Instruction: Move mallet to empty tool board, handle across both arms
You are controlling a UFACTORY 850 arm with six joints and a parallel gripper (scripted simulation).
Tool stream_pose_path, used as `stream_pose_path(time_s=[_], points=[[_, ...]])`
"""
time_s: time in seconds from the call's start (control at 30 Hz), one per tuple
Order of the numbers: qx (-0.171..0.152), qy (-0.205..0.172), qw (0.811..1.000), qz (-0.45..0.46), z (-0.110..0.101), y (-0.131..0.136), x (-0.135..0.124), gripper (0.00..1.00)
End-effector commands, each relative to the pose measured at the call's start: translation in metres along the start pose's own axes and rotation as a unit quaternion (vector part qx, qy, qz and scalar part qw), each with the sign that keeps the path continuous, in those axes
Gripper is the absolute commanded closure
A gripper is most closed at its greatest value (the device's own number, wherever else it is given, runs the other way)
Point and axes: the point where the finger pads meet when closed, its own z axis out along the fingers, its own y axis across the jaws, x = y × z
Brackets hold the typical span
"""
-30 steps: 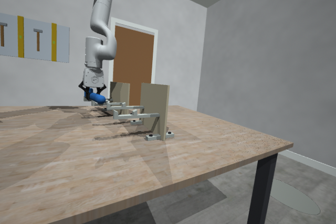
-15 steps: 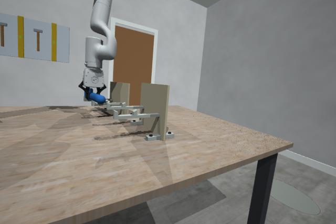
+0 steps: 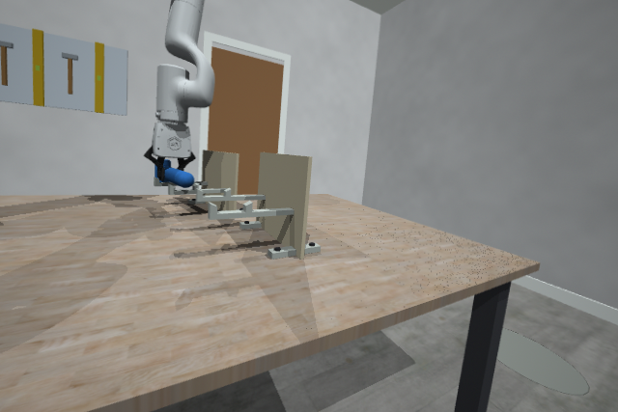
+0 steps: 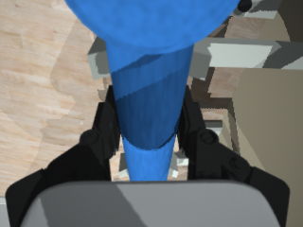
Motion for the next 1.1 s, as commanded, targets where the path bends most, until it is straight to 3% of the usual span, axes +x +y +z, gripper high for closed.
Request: stream_pose_path(time_s=[0.0,0.53,0.93,1.07], points=[[0.0,0.001,1.0,0.0,-0.02,0.0,0.001,1.0],[-0.001,0.001,1.0,0.0,-0.08,-0.001,0.001,1.0],[-0.001,0.0,1.0,0.0,-0.089,-0.001,-0.001,1.0],[-0.006,0.0,1.0,-0.001,-0.085,0.016,-0.042,1.0]])
